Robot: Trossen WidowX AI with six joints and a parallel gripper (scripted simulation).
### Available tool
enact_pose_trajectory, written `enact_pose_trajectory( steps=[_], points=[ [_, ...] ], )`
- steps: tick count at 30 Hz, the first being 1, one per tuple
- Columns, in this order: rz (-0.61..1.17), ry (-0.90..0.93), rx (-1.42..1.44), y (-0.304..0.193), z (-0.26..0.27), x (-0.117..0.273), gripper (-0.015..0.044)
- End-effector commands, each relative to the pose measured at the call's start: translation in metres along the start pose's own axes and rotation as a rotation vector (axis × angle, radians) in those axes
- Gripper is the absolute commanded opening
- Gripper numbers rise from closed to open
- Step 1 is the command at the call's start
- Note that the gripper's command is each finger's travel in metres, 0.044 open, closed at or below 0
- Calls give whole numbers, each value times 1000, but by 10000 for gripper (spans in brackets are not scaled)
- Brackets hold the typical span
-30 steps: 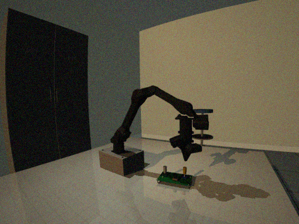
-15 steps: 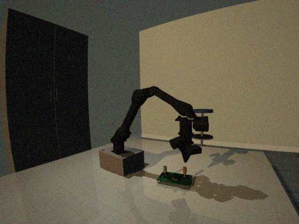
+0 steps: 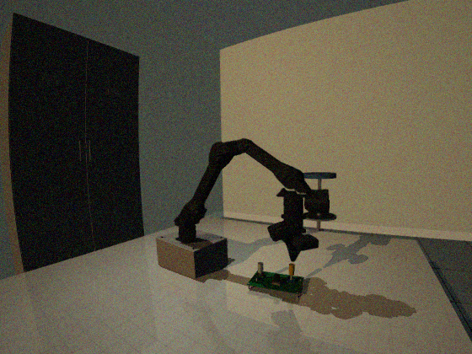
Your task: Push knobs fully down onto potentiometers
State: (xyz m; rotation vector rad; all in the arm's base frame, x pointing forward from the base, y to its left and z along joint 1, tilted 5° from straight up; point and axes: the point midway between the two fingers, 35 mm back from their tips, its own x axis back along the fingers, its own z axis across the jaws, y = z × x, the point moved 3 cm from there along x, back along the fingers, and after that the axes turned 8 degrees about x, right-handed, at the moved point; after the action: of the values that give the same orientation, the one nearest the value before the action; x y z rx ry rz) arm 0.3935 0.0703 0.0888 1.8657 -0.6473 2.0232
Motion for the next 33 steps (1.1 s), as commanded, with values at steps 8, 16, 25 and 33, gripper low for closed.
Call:
enact_pose_trajectory(
  steps=[8,16,25,33],
  points=[
    [-12,-8,-4,2,-1,-7,0],
    [-12,-8,-4,2,-1,-6,0],
    [-12,-8,-4,2,-1,-8,0],
    [-12,-8,-4,2,-1,-10,0]
  ],
)
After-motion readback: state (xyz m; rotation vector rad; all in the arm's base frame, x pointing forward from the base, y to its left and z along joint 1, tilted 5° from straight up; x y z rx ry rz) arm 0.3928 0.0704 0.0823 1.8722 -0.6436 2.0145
